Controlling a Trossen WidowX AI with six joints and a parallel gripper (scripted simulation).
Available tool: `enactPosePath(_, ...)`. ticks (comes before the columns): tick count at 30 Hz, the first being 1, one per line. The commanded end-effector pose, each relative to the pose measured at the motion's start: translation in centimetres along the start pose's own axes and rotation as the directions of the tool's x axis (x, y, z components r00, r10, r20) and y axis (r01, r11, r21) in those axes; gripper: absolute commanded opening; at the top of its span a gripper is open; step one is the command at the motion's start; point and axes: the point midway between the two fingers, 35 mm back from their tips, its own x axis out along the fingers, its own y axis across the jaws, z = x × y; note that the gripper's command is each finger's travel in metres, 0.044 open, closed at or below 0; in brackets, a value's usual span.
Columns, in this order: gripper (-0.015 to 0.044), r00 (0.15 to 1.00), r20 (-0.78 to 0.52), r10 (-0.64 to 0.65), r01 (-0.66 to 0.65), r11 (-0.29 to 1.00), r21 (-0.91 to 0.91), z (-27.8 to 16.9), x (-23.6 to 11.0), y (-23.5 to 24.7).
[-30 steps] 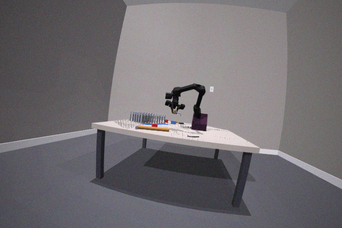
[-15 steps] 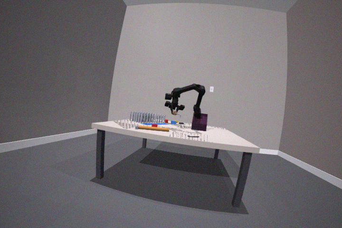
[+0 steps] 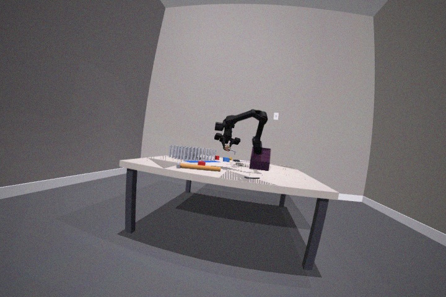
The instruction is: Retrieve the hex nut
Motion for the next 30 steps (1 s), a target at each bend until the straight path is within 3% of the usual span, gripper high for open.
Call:
enactPosePath(1, 0.0, 1.0, 0.0, -0.003, 0.003, 1.0, 0.01, 0.3, 0.2, -0.1)
enactPosePath(30, 0.0, 1.0, 0.012, -0.014, 0.014, 1.0, 0.007, 1.5, 1.3, -0.1)
